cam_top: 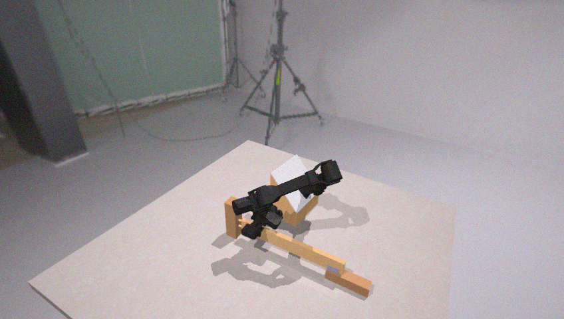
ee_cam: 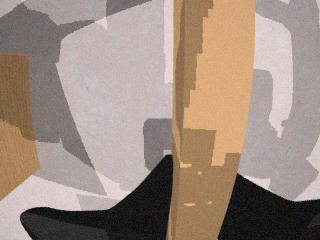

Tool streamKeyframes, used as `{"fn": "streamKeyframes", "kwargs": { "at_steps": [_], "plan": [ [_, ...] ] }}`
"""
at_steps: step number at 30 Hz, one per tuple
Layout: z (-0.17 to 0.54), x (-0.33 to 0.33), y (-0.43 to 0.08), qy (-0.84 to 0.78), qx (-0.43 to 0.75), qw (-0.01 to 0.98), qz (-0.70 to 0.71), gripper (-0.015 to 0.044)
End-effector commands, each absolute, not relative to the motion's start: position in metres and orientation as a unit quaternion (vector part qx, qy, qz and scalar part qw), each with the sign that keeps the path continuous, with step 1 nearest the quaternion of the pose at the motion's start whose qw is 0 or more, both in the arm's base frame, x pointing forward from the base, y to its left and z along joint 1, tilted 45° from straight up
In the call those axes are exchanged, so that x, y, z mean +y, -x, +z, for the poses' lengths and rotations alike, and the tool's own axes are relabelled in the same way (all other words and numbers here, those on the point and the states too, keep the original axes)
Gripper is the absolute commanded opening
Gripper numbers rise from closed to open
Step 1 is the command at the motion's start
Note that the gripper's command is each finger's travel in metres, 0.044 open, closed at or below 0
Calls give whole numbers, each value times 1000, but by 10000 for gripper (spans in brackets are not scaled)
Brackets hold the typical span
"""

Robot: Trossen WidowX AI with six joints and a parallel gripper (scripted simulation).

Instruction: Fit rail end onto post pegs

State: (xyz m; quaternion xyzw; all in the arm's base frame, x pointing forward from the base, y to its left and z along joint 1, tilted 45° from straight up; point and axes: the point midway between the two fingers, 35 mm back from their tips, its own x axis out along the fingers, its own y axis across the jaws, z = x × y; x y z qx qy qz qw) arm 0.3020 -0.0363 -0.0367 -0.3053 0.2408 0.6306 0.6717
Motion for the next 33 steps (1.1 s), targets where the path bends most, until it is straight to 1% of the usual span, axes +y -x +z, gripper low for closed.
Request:
{"fn": "streamKeyframes", "kwargs": {
  "at_steps": [1,33],
  "plan": [
    [-36,-42,-305,310,241,675,625,0],
    [-41,-48,-306,310,241,675,625,0]
  ]
}}
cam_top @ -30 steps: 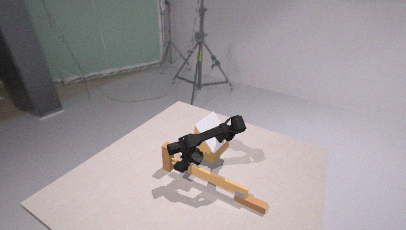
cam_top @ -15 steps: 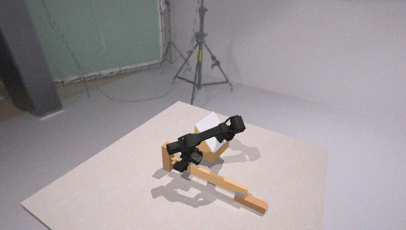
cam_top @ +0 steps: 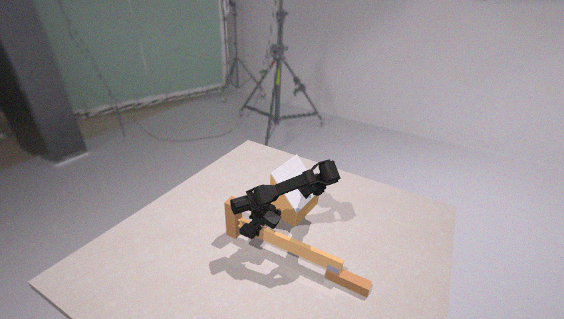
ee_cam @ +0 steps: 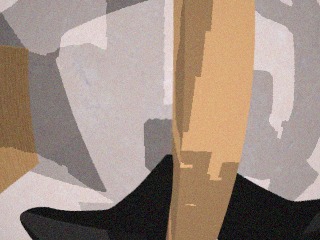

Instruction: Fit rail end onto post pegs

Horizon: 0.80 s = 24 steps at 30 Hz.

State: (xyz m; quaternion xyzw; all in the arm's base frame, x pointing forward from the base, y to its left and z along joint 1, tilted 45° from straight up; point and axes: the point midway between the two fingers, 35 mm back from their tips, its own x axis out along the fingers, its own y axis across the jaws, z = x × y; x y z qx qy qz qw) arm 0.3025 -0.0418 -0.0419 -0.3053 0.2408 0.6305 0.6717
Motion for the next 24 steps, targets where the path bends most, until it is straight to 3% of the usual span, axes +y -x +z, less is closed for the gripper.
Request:
{"fn": "streamKeyframes", "kwargs": {
  "at_steps": [1,24],
  "plan": [
    [-41,-48,-306,310,241,675,625,0],
    [-45,-52,-306,311,241,675,625,0]
  ]
}}
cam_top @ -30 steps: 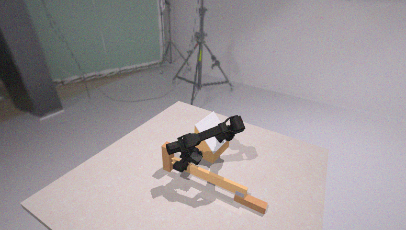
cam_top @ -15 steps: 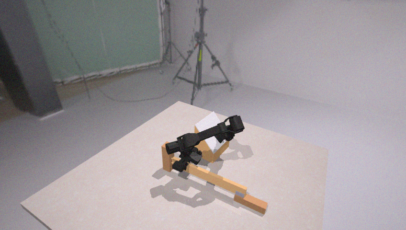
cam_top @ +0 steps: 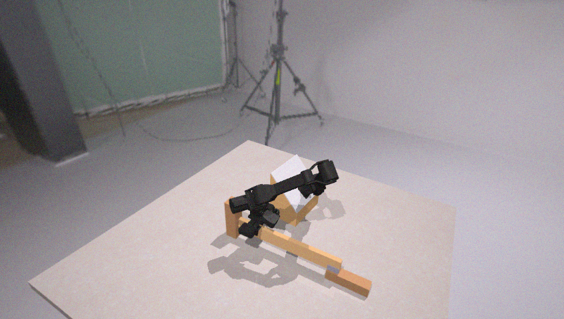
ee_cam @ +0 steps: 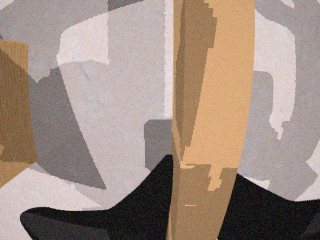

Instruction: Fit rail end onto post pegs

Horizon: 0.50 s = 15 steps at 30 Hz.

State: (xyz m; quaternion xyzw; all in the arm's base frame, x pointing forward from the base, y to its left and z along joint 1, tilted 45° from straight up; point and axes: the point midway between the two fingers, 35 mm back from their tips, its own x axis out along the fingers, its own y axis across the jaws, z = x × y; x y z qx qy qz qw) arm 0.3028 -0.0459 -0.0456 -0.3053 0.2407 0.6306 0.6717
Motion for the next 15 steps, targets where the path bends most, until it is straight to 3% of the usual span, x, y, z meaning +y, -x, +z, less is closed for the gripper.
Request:
{"fn": "streamKeyframes", "kwargs": {
  "at_steps": [1,15],
  "plan": [
    [-45,-52,-306,311,241,675,625,0],
    [-47,-55,-306,311,241,675,625,0]
  ]
}}
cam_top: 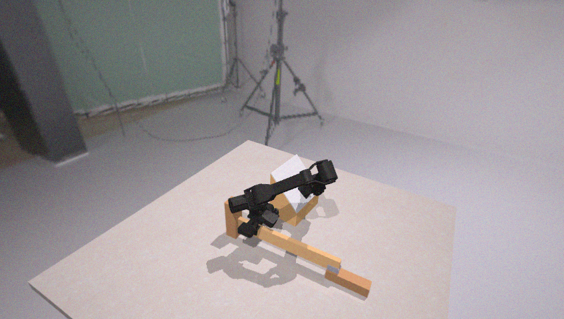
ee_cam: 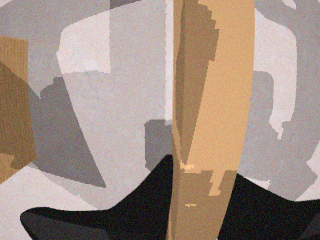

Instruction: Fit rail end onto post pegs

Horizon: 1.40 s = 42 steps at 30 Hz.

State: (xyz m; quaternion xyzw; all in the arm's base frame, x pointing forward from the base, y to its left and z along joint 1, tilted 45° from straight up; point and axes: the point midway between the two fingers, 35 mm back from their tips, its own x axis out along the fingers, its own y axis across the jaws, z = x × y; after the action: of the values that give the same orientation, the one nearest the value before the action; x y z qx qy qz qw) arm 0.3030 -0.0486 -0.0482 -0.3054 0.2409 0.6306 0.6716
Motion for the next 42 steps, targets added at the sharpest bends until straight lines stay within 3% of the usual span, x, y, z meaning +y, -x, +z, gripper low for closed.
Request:
{"fn": "streamKeyframes", "kwargs": {
  "at_steps": [1,9,26,42],
  "plan": [
    [-47,-55,-306,311,241,675,625,0],
    [-49,-56,-307,311,241,675,625,0],
    [-50,-50,-303,305,241,672,631,440],
    [-7,-49,-298,310,241,675,625,440]
  ]
}}
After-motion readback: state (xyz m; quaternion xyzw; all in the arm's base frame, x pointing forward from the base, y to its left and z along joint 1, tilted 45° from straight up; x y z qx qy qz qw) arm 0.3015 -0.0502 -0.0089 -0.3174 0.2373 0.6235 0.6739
